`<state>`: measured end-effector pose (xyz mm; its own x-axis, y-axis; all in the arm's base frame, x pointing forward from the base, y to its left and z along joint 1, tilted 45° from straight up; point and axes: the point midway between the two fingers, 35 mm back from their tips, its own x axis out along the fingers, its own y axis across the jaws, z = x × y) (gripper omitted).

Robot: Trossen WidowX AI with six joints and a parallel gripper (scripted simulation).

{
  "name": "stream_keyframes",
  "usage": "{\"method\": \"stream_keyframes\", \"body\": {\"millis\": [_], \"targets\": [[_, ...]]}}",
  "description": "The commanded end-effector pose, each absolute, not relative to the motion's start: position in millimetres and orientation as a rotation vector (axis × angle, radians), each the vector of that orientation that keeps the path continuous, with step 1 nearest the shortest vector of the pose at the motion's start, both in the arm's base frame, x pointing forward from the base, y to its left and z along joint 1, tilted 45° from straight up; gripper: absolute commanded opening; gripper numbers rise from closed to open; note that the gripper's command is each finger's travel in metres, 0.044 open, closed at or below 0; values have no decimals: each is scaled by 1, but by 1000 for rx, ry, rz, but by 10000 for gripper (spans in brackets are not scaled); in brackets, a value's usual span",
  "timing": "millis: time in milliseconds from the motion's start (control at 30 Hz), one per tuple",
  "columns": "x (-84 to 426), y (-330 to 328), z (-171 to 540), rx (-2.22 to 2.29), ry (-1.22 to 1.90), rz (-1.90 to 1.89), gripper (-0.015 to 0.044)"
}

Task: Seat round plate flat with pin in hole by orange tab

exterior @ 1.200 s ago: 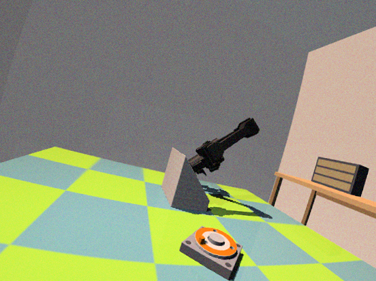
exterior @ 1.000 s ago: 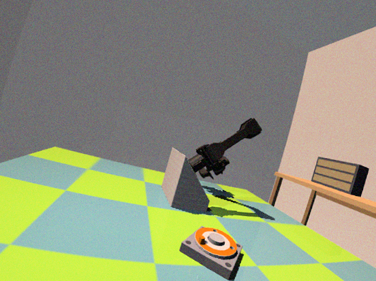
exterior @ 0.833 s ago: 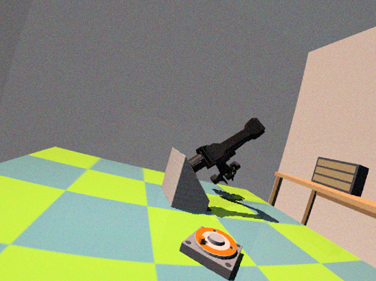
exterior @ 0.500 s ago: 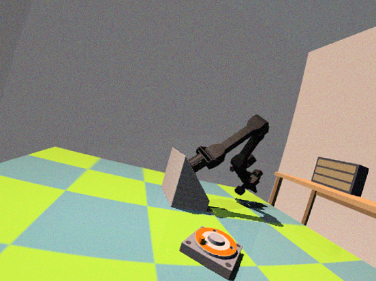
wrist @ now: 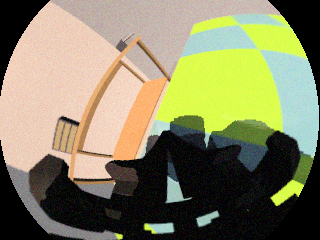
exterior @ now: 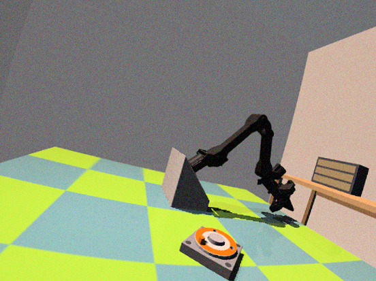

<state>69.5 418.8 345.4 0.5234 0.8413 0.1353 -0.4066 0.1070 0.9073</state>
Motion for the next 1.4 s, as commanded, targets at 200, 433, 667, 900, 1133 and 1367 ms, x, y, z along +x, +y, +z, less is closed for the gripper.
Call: {"method": "stream_keyframes", "body": {"millis": [200, 433, 667, 900, 1133, 1367], "targets": [[186, 403, 338, 862, 353, 820, 0], [269, 372, 315, 626, 337, 699, 0], [343, 325, 262, 395, 432, 566, 0], [408, 236, 175, 159, 647, 415, 0], [419, 145, 90, 128, 942, 320, 0], [396, 69, 20, 236, 1229, 317, 0]]}}
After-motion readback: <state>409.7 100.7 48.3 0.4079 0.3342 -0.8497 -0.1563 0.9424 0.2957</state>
